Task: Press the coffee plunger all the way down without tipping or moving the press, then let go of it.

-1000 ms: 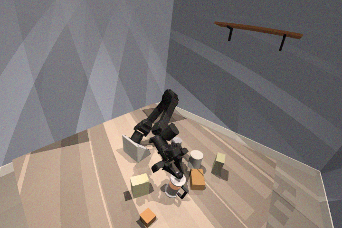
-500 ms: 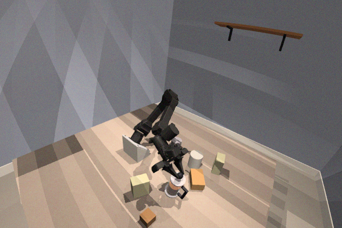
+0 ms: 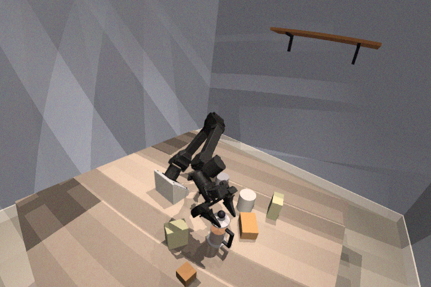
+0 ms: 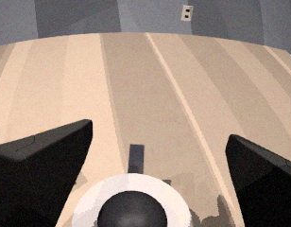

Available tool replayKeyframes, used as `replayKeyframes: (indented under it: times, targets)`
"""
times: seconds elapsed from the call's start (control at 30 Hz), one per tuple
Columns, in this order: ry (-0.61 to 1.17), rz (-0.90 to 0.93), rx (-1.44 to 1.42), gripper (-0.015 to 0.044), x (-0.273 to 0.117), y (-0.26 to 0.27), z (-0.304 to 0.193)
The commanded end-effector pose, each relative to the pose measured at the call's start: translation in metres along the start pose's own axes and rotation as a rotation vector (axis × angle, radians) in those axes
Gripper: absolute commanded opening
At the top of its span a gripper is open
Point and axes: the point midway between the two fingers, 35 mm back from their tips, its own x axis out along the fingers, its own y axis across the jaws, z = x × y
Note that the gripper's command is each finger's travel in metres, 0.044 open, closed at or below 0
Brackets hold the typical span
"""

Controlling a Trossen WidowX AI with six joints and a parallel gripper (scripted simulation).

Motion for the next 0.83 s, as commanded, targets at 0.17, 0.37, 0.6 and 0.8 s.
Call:
replayKeyframes:
  times: [0.17, 0.37, 0.6, 0.8]
  targets:
    - [0.005, -0.008, -0.002, 0.044, -0.009, -0.001, 0.008]
    - [0.018, -0.005, 0.001, 0.044, -0.06, 0.007, 0.046]
    - [0.018, -0.003, 0.002, 0.044, -0.068, 0.008, 0.049]
    - [0.018, -0.003, 0.002, 0.044, -0.068, 0.008, 0.049]
